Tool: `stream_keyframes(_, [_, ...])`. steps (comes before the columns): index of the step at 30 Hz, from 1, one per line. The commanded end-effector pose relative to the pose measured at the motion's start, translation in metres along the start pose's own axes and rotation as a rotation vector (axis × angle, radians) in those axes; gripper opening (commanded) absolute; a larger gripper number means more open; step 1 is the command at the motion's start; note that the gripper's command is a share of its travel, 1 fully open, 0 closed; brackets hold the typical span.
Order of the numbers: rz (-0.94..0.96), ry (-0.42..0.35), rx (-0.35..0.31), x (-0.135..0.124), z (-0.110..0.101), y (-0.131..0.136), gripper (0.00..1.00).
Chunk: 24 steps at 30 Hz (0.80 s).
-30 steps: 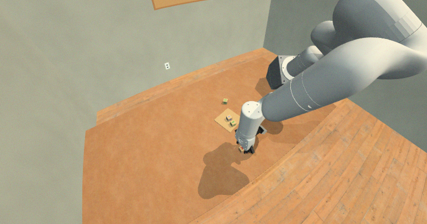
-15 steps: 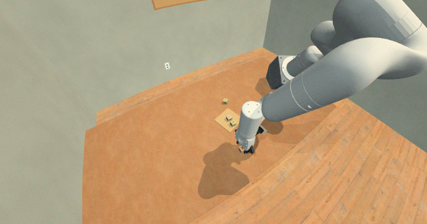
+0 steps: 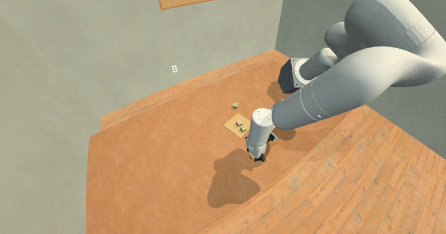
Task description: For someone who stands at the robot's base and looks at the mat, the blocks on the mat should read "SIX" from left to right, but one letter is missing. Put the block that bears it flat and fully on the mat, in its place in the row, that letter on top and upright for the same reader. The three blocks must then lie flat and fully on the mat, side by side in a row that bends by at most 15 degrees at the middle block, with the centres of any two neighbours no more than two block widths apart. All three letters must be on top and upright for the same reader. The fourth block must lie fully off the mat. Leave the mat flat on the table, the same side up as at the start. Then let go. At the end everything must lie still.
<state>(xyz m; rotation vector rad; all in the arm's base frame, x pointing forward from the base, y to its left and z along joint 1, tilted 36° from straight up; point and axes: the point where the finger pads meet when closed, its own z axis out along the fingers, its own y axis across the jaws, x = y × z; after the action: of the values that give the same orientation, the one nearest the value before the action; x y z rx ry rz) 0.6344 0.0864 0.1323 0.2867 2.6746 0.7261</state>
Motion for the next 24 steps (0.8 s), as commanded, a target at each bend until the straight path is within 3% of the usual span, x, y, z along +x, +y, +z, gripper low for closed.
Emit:
stream_keyframes(1, [0.000, -0.002, 0.000, -0.001, 0.009, 0.000, 0.69])
stream_keyframes(24, [0.000, -0.002, 0.000, -0.001, 0.020, 0.000, 0.69])
